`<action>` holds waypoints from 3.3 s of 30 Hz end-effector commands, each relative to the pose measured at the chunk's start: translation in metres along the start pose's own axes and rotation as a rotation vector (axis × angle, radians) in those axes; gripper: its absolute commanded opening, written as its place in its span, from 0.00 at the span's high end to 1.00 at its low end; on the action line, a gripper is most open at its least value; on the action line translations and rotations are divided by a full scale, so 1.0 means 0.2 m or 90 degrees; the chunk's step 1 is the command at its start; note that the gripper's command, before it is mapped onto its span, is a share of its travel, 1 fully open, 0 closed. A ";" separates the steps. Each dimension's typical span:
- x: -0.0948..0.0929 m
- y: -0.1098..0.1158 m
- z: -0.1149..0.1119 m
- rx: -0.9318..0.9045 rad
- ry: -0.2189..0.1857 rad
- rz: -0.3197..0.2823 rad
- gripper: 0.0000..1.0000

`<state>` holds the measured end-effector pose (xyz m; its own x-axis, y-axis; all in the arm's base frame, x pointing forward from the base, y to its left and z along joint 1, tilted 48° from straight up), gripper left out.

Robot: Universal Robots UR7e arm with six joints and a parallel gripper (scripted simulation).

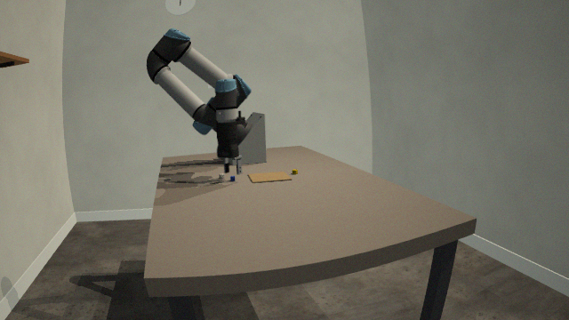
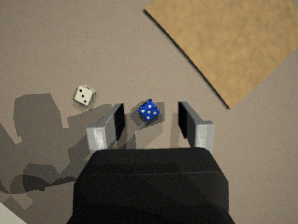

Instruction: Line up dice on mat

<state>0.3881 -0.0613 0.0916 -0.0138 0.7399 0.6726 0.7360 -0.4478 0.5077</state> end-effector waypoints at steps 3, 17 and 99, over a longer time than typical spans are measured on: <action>0.00 0.00 0.00 0.000 0.000 -0.001 0.00; 0.00 0.00 0.00 0.000 0.000 -0.001 0.00; 0.00 -0.87 0.85 0.000 0.000 -0.001 0.00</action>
<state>0.3738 0.1016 -0.0881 -0.0137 0.7402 0.6722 0.7360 -0.4476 0.5079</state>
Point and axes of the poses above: the point where the finger pads meet when closed, its own x axis back along the fingers, its own z axis across the jaws, y = z × x, the point moved 8 cm from there along x, back along the fingers, and after that the axes turned 3 degrees about x, right-handed, at the moved point
